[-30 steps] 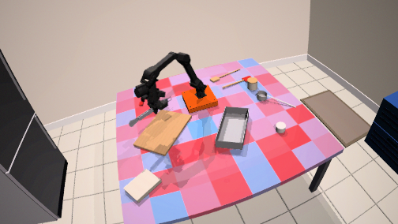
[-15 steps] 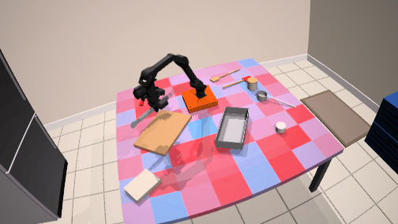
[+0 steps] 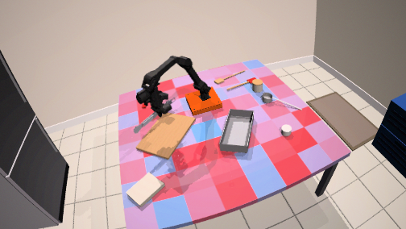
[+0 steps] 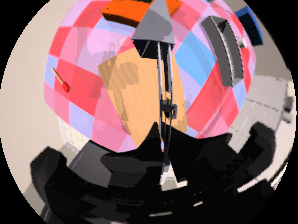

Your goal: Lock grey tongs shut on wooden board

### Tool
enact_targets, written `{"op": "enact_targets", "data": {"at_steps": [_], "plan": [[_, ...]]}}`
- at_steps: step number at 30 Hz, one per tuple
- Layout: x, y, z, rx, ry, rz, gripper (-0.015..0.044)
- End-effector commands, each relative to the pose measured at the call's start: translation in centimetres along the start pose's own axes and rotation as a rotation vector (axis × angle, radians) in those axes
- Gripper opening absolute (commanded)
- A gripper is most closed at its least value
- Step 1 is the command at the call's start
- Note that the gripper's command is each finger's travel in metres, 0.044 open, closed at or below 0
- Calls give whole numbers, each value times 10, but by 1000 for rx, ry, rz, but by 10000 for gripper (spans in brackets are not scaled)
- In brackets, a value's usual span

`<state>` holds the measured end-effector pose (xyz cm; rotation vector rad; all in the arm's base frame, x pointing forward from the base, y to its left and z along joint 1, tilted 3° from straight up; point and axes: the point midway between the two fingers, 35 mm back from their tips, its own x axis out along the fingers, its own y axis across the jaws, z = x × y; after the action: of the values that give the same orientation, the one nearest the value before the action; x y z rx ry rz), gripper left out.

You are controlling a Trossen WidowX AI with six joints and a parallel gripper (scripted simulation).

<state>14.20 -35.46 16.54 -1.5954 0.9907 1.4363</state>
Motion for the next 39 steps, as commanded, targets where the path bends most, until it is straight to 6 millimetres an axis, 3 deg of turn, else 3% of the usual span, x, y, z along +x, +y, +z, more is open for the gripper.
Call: {"op": "enact_targets", "data": {"at_steps": [1,39], "plan": [[7,1,-1,-3,2,5,-150],[70,1,-2,-3,2,5,-150]]}}
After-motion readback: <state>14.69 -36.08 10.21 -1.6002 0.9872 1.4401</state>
